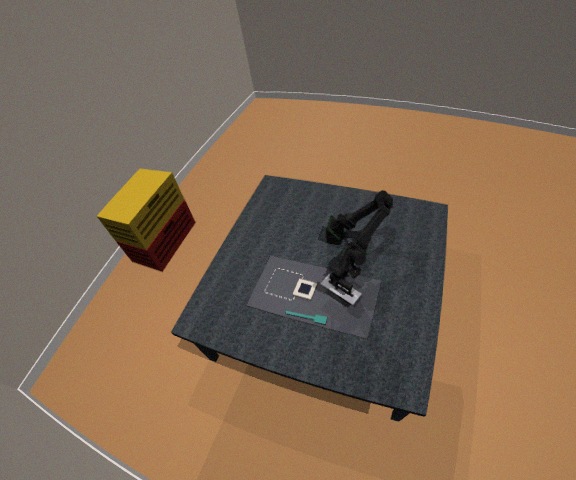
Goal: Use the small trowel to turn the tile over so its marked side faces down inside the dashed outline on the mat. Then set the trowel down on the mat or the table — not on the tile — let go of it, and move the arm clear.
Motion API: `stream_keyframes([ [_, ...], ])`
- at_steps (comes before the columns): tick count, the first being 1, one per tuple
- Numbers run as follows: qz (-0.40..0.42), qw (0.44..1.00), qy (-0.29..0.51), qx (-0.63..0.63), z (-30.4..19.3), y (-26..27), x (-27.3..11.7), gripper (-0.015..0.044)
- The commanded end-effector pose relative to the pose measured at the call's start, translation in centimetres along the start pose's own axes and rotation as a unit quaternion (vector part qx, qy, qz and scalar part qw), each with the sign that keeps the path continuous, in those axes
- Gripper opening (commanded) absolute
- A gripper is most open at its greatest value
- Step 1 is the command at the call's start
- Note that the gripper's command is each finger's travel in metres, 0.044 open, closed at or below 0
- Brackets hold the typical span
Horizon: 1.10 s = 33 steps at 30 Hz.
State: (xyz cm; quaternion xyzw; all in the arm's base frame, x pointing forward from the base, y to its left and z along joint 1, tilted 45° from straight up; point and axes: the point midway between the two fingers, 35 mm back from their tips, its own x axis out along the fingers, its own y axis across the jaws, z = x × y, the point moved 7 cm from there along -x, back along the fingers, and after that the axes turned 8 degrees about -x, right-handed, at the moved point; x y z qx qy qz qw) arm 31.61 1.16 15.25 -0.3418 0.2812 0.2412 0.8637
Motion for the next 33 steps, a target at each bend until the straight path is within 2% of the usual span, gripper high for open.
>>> stream_keyframes([
  [1, -0.009, 1.000, -0.014, -0.005, -0.1, -0.6, 0.1, 0.0000],
  [19, -0.022, 0.985, -0.155, -0.068, -4.1, -1.7, 3.6, 0.0000],
  [33, -0.022, 0.984, -0.160, -0.071, -4.1, -0.9, 4.5, 0.0000],
])
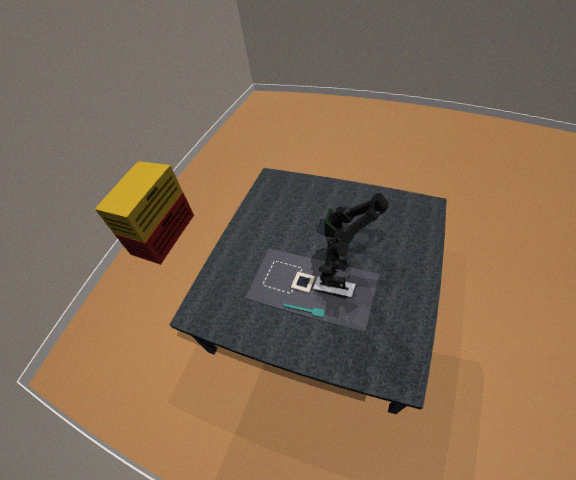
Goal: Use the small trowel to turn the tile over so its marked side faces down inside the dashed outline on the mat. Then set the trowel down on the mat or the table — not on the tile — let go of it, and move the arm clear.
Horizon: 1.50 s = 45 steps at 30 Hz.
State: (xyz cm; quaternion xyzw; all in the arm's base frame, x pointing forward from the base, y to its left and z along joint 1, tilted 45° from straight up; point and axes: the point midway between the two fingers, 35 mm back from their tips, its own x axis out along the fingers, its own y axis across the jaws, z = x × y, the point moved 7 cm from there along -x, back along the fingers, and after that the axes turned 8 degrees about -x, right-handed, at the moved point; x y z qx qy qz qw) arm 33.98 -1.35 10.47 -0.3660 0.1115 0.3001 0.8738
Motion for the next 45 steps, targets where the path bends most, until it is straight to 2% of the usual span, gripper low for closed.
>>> stream_keyframes([
  [1, -0.006, 1.000, 0.004, 0.003, -0.2, 0.2, 0.3, 0.0000],
  [21, -0.006, 1.000, 0.004, 0.003, -0.3, 2.3, 2.0, 0.0000],
  [45, -0.006, 1.000, 0.004, 0.002, -4.2, 2.5, 1.7, 0.0000],
])
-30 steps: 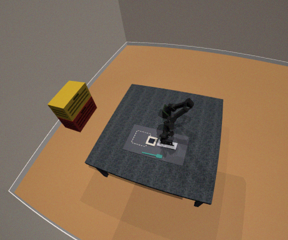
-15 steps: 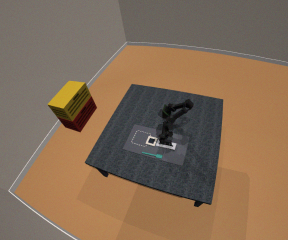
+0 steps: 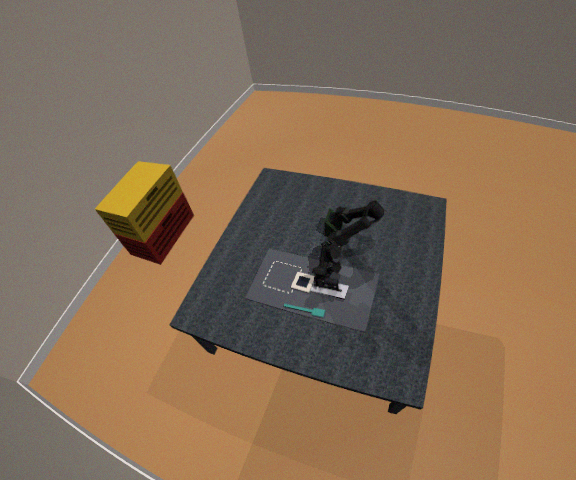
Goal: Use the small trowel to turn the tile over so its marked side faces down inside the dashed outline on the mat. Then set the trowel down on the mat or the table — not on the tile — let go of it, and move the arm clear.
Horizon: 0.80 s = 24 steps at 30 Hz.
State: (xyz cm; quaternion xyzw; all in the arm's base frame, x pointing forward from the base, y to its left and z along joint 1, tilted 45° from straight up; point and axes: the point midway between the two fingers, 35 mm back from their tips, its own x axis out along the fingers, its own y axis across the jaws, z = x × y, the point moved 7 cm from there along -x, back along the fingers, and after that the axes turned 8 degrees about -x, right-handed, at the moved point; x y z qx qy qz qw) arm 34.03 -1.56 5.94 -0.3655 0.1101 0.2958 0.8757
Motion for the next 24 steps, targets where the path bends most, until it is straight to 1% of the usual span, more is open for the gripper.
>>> stream_keyframes([
  [1, -0.001, 1.000, 0.004, 0.001, -1.0, 0.1, -0.1, 0.0000],
  [8, -0.002, 1.000, 0.004, 0.001, -1.9, 0.2, -0.3, 0.0000],
  [14, 0.001, 1.000, 0.022, -0.020, -1.3, -0.3, -0.5, 0.0000],
  [24, 0.003, 0.999, 0.038, -0.039, -1.6, -1.9, -2.0, 0.0000],
])
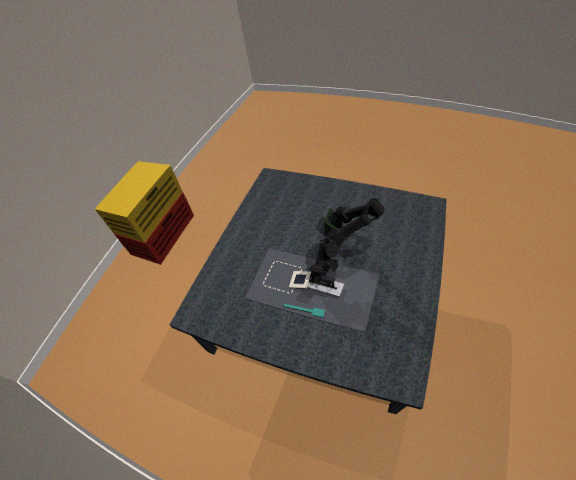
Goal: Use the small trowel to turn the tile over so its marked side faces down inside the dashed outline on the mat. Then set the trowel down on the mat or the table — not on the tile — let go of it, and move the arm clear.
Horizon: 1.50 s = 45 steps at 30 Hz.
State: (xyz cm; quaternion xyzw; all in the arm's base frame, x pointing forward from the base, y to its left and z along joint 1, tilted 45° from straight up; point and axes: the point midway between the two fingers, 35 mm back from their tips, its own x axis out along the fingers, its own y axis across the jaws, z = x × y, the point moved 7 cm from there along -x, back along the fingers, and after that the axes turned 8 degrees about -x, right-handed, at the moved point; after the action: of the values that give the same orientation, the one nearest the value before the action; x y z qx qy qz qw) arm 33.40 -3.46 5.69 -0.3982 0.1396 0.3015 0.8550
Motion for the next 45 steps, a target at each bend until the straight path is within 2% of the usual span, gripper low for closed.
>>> stream_keyframes([
  [1, -0.015, 1.000, 0.003, -0.010, -0.4, -1.5, -0.9, 0.0000],
  [22, -0.015, 1.000, 0.004, -0.012, -4.8, -3.0, -2.8, 0.0000],
  [38, -0.015, 1.000, 0.004, -0.012, -8.4, -2.4, -2.6, 0.0000],
  [45, -0.015, 1.000, 0.004, -0.012, -8.5, -2.4, -2.6, 0.0000],
])
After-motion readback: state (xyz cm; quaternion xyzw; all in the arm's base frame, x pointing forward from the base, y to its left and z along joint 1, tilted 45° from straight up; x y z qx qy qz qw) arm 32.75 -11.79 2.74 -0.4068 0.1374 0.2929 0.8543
